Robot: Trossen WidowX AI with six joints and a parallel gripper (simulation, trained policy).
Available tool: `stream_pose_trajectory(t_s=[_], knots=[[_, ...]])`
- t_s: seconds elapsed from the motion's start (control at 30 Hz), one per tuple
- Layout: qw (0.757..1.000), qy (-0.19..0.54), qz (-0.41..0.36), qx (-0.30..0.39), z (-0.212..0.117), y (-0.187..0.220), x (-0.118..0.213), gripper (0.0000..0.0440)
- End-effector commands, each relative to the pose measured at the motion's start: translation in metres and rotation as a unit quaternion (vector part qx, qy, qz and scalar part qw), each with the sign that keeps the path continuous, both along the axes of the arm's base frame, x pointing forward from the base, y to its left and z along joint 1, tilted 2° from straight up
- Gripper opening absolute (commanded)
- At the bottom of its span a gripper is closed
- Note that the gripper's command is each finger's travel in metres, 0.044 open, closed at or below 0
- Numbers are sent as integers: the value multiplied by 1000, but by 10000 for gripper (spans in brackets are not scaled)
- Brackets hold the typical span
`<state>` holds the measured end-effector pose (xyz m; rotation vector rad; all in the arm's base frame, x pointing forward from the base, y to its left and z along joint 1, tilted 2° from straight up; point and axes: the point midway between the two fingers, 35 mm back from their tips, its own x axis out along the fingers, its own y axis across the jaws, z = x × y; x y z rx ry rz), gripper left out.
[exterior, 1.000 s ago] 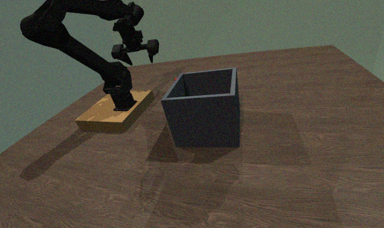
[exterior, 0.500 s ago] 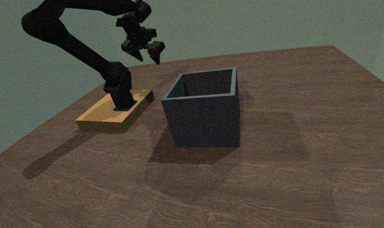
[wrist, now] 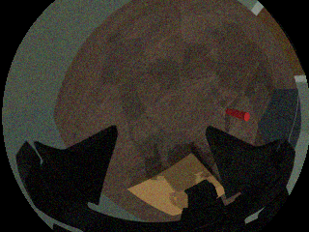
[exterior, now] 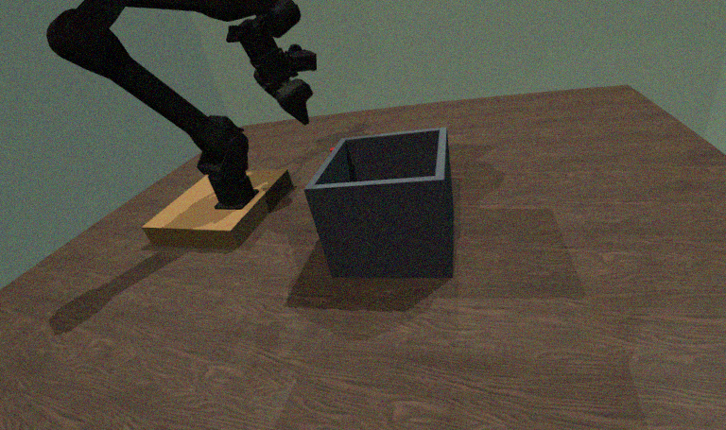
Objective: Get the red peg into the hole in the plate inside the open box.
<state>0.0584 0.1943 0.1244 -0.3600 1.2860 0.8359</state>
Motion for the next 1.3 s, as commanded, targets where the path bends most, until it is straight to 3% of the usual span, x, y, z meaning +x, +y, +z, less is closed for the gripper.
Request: stream_pose_trajectory(t_s=[0.0, 0.3, 0.63, 0.93, 1.27], knots=[[999, 8, -52, -9, 0, -2, 8, 440], [978, 35, -205, -19, 3, -9, 29, 440], [927, 66, -369, -27, 6, -20, 52, 440], [857, 95, -506, -35, 7, -32, 70, 437], [754, 130, -642, -48, 4, -49, 86, 430]])
